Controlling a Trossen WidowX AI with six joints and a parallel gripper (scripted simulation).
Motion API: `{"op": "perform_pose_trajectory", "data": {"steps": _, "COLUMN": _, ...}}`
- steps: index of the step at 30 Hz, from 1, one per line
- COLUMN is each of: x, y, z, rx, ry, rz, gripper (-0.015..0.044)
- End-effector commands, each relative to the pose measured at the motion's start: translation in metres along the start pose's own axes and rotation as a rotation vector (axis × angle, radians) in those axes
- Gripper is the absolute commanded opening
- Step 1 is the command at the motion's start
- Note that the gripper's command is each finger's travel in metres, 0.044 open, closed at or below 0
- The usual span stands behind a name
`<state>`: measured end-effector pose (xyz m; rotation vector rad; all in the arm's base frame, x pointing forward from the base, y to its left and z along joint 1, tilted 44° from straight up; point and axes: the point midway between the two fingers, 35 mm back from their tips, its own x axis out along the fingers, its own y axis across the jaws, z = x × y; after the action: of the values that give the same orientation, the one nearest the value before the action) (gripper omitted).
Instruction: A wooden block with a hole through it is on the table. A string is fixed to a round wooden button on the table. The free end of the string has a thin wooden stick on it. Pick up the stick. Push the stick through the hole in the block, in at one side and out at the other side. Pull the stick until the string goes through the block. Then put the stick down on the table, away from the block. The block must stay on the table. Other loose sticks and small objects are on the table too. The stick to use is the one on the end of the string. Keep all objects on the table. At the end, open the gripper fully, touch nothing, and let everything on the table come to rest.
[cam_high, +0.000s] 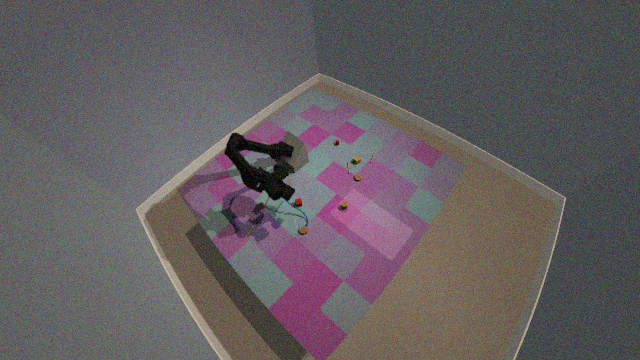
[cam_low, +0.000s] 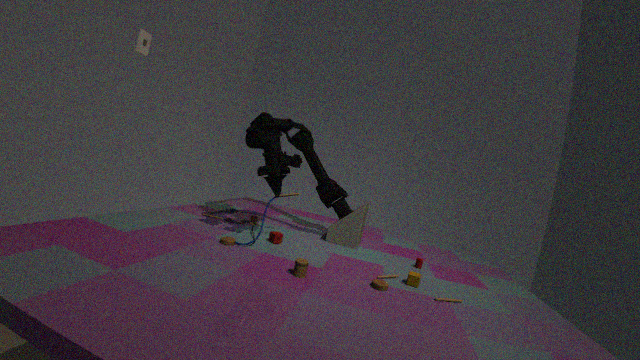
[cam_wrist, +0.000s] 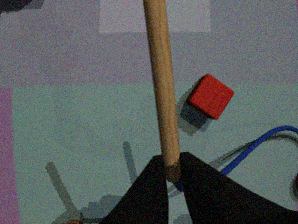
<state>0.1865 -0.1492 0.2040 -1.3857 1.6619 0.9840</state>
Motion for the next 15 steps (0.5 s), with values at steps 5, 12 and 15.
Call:
{"op": "perform_pose_trajectory", "data": {"steps": 5, "x": -0.006, "y": 0.005, "z": -0.014, "rx": 0.112, "ry": 0.001, "rz": -0.044, "gripper": 0.0}}
{"op": "perform_pose_trajectory", "data": {"steps": 12, "x": -0.01, "y": 0.011, "z": -0.025, "rx": 0.202, "ry": 0.003, "rz": -0.073, "gripper": 0.0}}
{"op": "perform_pose_trajectory", "data": {"steps": 15, "x": -0.012, "y": 0.014, "z": -0.029, "rx": 0.24, "ry": 0.004, "rz": -0.086, "gripper": 0.0}}
